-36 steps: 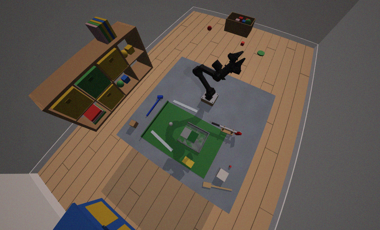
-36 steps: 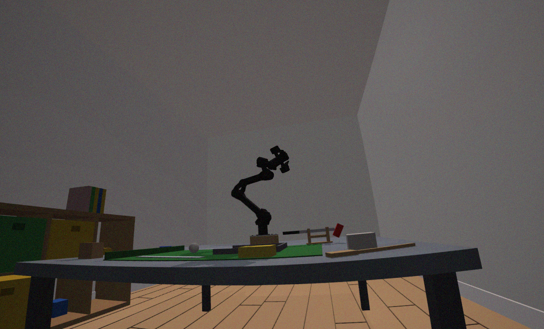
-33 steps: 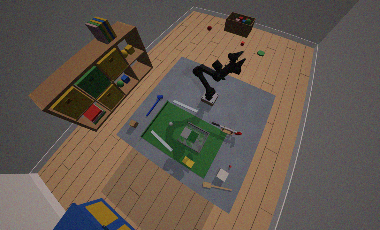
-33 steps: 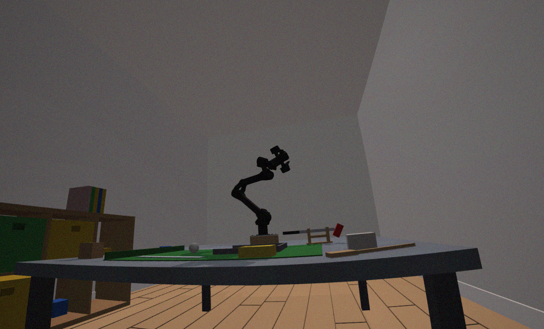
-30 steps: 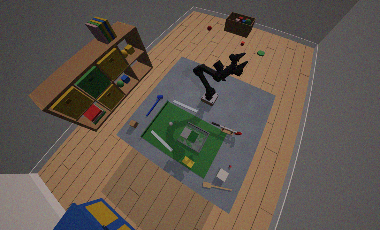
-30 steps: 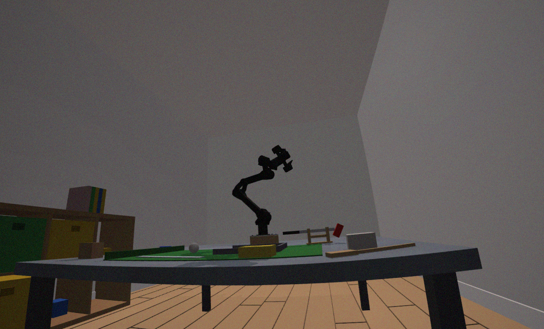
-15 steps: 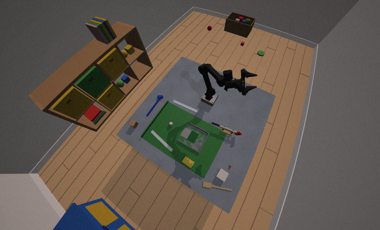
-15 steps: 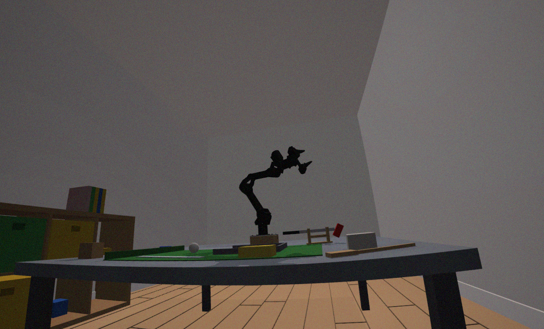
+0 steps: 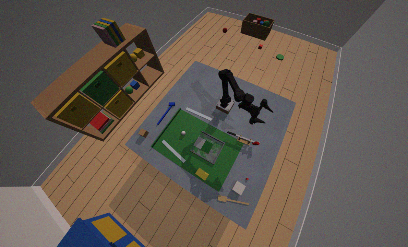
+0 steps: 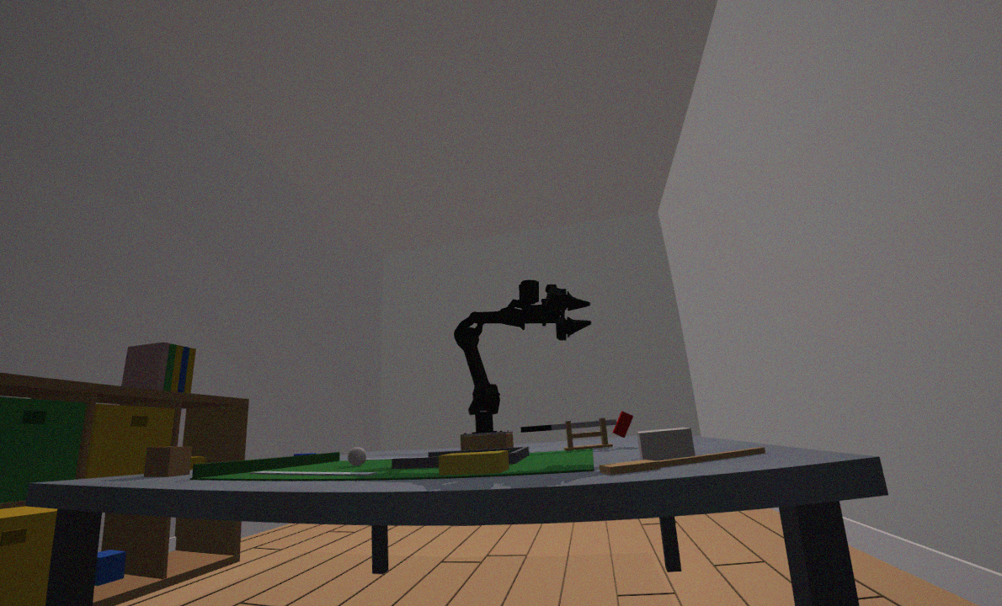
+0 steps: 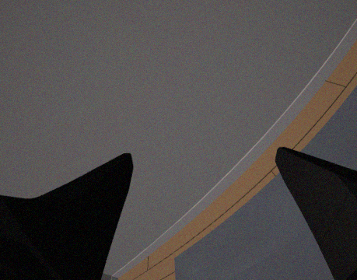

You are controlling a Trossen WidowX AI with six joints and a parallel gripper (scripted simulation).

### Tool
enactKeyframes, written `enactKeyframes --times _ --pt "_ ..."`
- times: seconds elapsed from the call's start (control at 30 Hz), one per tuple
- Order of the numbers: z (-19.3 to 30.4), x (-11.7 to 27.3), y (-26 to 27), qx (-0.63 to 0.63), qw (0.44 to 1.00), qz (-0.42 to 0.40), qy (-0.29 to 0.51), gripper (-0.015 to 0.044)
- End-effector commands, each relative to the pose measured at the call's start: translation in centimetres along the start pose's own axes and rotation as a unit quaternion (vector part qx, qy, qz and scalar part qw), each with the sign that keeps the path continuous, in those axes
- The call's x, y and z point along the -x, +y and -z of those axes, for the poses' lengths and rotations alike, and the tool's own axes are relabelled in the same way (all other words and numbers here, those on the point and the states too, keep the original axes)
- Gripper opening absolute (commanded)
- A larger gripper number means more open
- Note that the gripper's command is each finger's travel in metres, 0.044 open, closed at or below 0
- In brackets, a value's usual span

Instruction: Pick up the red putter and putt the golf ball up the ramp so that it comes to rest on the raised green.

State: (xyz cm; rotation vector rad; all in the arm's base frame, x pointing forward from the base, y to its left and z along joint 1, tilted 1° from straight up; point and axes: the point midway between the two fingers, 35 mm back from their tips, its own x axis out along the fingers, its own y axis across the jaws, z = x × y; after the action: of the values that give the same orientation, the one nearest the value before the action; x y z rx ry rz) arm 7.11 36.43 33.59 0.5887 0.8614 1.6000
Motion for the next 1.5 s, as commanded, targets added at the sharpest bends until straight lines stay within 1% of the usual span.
enactKeyframes --times 0.0,0.23,0.5,0.73,0.97,1.47 --pt "0.1 0.0 -7.9 0.105 0.985 0.129 0.036 0.044" --pt "1.2 1.5 -14.3 0.202 0.947 0.222 0.114 0.044" --pt "3.3 4.8 -20.6 0.297 0.877 0.285 0.248 0.044" --pt "5.8 8.5 -24.7 0.358 0.801 0.283 0.387 0.044" --pt "8.3 12.8 -27.4 0.394 0.724 0.226 0.519 0.044" --pt "8.4 13.3 -27.8 0.396 0.719 0.22 0.528 0.044"
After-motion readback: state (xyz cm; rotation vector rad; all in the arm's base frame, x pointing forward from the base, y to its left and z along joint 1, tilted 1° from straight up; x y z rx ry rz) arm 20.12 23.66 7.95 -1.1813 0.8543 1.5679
